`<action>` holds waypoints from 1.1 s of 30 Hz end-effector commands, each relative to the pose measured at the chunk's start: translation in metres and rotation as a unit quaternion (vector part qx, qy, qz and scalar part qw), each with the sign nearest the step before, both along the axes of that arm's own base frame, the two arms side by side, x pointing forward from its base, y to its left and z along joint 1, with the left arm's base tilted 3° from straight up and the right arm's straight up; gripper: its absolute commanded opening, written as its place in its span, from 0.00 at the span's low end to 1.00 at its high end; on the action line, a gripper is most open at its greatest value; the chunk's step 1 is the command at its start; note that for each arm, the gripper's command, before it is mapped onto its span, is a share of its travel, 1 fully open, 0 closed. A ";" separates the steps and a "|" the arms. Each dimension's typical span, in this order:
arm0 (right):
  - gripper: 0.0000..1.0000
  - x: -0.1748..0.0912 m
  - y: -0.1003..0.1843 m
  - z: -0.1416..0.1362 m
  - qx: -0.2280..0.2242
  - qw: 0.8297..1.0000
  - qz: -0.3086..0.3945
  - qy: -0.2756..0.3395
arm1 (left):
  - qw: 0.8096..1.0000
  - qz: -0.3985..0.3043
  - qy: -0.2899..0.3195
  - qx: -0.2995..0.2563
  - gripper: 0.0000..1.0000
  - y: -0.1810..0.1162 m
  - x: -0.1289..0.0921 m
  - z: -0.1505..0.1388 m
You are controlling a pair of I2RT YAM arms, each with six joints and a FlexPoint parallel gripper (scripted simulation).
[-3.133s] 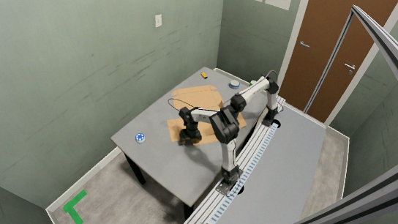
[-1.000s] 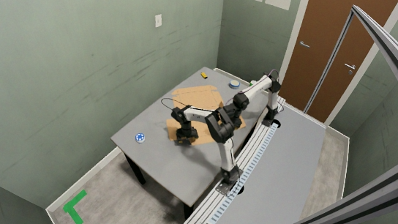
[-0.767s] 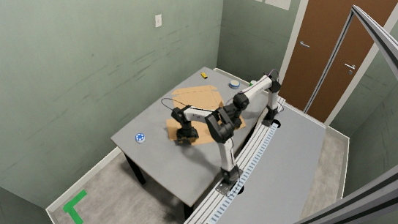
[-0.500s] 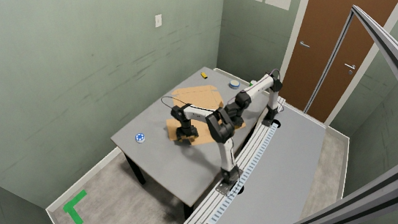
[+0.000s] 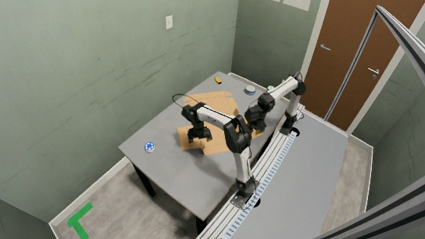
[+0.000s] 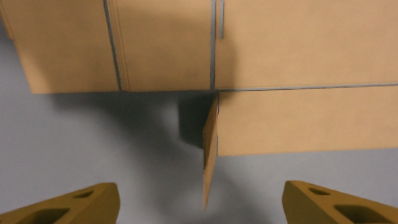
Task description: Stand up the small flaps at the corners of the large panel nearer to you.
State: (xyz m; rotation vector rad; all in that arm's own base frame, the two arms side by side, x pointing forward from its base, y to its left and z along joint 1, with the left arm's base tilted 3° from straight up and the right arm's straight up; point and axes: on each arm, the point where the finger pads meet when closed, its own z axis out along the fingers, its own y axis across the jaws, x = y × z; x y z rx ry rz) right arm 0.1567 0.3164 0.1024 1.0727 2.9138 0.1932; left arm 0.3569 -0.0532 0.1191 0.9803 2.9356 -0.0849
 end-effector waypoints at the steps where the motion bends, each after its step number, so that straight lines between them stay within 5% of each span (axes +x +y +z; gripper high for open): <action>1: 0.50 -0.006 -0.013 0.005 -0.010 1.000 -0.006 0.001 | 1.000 -0.004 0.007 -0.009 0.77 -0.006 -0.011 0.020; 8: 0.51 -0.013 -0.019 0.008 -0.010 1.000 -0.005 0.002 | 1.000 -0.002 0.001 -0.020 0.77 0.005 -0.012 0.017; 14: 0.60 -0.037 -0.049 0.024 -0.012 1.000 -0.005 0.002 | 0.990 0.001 -0.116 -0.083 0.77 0.041 0.030 0.048; 15: 0.61 -0.037 -0.049 0.025 -0.012 1.000 -0.005 0.002 | 0.992 0.003 -0.092 -0.084 0.77 0.045 0.035 0.032; 33: 0.77 -0.027 -0.039 0.018 -0.021 1.000 -0.005 0.008 | 0.991 -0.002 -0.099 -0.084 0.77 0.038 0.024 0.041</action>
